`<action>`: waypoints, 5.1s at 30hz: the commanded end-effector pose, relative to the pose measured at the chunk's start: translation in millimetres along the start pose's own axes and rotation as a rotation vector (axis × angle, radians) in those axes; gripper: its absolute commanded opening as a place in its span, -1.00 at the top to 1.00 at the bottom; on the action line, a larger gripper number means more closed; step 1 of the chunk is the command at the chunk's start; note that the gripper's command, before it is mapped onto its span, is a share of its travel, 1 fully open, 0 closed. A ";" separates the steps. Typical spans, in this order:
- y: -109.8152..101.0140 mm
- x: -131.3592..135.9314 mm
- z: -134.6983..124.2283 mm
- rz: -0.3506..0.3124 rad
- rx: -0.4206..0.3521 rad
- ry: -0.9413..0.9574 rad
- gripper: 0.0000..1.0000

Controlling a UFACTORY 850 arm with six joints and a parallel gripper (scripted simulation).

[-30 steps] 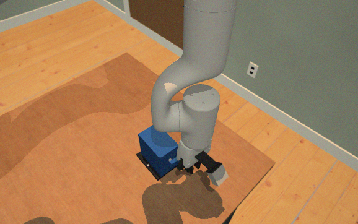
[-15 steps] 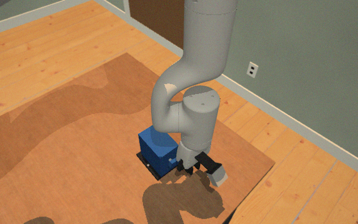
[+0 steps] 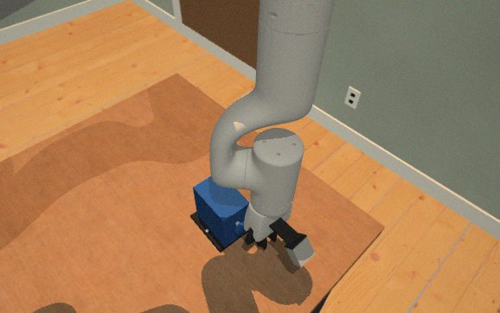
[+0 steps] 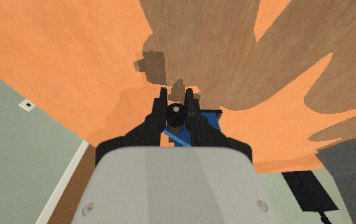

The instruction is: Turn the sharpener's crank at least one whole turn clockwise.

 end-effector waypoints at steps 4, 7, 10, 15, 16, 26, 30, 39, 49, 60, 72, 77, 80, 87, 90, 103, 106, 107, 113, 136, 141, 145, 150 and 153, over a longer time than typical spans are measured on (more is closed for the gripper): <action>6.6 5.1 -0.1 0.006 0.005 0.000 1.00; 10.7 9.7 -0.3 0.006 0.005 0.000 1.00; 14.3 15.2 -0.6 0.006 0.005 0.000 1.00; 18.8 25.5 -1.1 0.006 0.005 0.000 1.00; 19.3 27.7 -1.2 0.006 0.005 0.000 1.00; 20.3 43.9 -2.1 0.006 0.005 0.000 1.00; 19.4 48.9 -2.3 0.006 0.005 0.000 1.00; 18.9 51.0 -2.4 0.006 0.005 0.000 1.00; 18.9 51.0 -2.4 0.006 0.005 0.000 1.00; 18.1 53.4 -2.6 0.006 0.005 0.000 1.00; 11.4 66.2 -3.3 0.006 0.005 0.000 1.00; 3.1 74.9 -3.8 0.006 0.005 0.000 1.00; -4.1 79.6 -4.0 0.006 0.005 0.000 1.00; -23.8 85.1 -4.4 0.006 0.005 0.000 1.00; -26.2 85.2 -4.4 0.006 0.005 0.000 1.00; -42.7 82.1 -4.4 0.006 0.005 0.000 1.00; -43.2 81.9 -4.3 0.006 0.005 0.000 1.00; -43.6 81.8 -4.3 0.006 0.005 0.000 1.00; -44.8 81.3 -4.3 0.006 0.005 0.000 1.00; -50.1 78.6 -4.2 0.006 0.005 0.000 1.00; -54.7 75.4 -4.1 0.006 0.005 0.000 1.00; -61.3 69.2 -3.8 0.006 0.005 0.000 1.00; -67.8 59.6 -3.3 0.006 0.005 0.000 1.00; -70.3 53.8 -3.0 0.006 0.005 0.000 1.00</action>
Point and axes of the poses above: the point where the finger pads meet when closed, its own y axis out along the fingers, its own x axis across the jaws, z = x × y, the point moved 3 cm from there along -y, back along the fingers, and after that the axes turned 3 degrees about -y, right-handed, at the moved point
